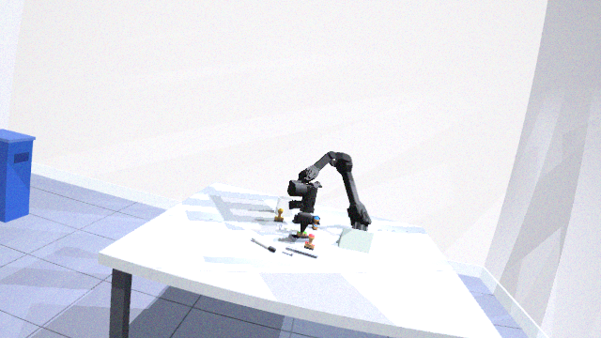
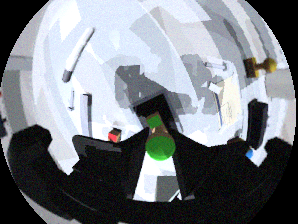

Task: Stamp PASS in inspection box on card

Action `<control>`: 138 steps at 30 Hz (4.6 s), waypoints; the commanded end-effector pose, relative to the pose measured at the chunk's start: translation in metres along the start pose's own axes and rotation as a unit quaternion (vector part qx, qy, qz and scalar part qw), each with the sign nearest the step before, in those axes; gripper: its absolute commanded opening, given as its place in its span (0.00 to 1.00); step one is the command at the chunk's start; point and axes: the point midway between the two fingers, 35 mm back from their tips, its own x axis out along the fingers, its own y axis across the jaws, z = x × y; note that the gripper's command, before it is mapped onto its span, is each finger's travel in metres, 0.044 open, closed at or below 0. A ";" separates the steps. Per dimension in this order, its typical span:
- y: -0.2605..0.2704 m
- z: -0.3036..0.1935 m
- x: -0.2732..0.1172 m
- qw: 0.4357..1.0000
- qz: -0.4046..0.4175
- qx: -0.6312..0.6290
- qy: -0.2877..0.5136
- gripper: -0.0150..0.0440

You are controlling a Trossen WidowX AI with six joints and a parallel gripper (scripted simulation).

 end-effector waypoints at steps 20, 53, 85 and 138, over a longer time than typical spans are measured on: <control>0.000 0.001 0.002 1.000 -0.002 -0.002 -0.001 0.25; 0.000 0.000 -0.006 1.000 -0.001 -0.002 -0.001 0.25; 0.002 0.000 -0.051 1.000 -0.001 -0.002 -0.001 0.25; -0.140 0.020 -0.048 0.999 -0.004 -0.035 0.000 0.25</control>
